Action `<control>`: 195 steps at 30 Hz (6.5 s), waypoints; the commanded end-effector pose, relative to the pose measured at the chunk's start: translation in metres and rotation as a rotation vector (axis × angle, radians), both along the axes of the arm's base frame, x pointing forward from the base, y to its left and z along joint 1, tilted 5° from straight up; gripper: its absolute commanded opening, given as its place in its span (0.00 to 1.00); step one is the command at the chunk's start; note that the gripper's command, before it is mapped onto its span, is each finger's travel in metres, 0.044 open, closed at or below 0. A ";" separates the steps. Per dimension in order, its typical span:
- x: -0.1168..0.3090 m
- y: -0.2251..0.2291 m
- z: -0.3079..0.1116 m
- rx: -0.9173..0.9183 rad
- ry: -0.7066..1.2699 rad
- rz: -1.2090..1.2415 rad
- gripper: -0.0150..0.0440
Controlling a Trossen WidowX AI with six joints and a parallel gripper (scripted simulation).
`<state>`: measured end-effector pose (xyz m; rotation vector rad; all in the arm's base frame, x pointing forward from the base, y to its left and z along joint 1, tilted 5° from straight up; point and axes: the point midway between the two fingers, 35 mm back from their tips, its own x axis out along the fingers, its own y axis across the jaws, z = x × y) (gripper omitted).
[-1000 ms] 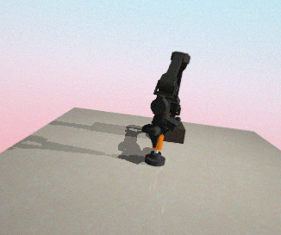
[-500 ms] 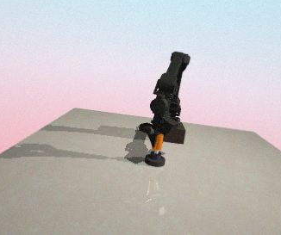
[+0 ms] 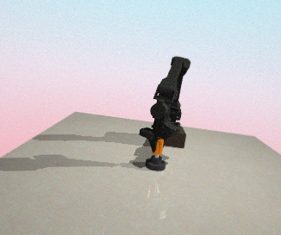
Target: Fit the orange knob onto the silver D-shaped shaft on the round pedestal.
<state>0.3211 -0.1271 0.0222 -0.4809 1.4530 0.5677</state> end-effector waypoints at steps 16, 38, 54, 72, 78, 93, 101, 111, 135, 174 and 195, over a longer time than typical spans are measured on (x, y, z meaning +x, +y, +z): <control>-0.001 0.001 0.004 -0.004 -0.003 -0.013 0.25; 0.002 -0.001 0.002 0.002 0.010 -0.213 0.25; -0.001 0.001 -0.001 0.002 0.010 -0.213 0.25; 0.003 -0.001 0.003 0.009 0.024 -0.422 0.25; 0.003 -0.001 0.001 0.009 0.024 -0.422 0.25; -0.001 0.001 0.000 0.009 0.024 -0.422 0.25; 0.000 0.001 0.004 0.009 0.024 -0.422 0.25; 0.003 -0.001 0.004 0.016 0.038 -0.631 0.25; -0.002 0.001 0.000 0.016 0.038 -0.631 0.25; 0.001 0.000 -0.001 0.023 0.052 -0.840 0.25; -0.002 0.002 0.006 0.030 0.066 -1.049 0.25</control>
